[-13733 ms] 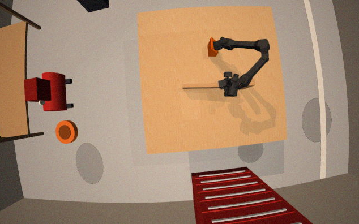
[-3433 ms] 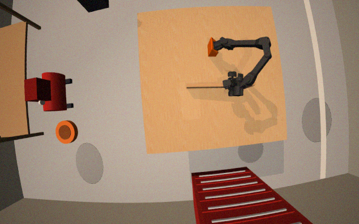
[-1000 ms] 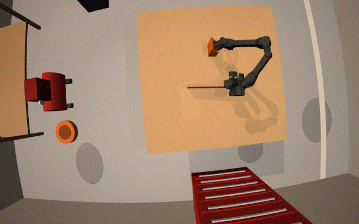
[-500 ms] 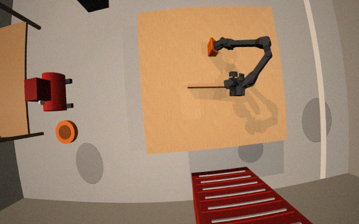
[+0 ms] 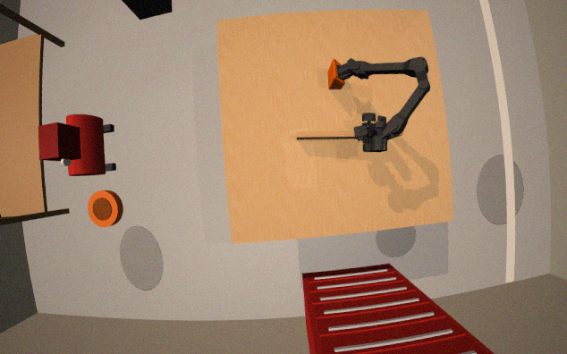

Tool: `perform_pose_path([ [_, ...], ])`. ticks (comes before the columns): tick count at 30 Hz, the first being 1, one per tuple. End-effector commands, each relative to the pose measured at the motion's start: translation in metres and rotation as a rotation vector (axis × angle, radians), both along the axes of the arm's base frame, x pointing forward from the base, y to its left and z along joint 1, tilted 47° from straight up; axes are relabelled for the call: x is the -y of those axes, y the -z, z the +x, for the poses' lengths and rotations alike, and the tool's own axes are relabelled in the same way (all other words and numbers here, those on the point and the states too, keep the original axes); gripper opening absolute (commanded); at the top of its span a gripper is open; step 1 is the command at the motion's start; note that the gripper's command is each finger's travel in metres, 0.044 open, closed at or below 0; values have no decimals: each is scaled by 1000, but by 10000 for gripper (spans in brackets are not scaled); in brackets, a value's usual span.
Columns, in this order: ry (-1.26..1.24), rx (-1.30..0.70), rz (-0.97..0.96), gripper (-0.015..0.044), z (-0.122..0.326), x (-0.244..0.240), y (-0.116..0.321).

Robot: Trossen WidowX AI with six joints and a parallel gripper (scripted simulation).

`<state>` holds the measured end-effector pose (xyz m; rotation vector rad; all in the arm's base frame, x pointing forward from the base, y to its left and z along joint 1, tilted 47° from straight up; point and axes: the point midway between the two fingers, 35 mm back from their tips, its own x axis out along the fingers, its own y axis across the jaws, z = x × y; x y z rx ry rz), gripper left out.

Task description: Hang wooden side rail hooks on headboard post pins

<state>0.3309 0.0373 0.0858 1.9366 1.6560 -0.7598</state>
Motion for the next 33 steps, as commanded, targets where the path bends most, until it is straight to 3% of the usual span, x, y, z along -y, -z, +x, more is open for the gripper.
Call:
perform_pose_path([
  [1, 8, 12, -1, 0, 0, 1, -5],
  [33, 8, 13, -1, 0, 1, -1, -8],
])
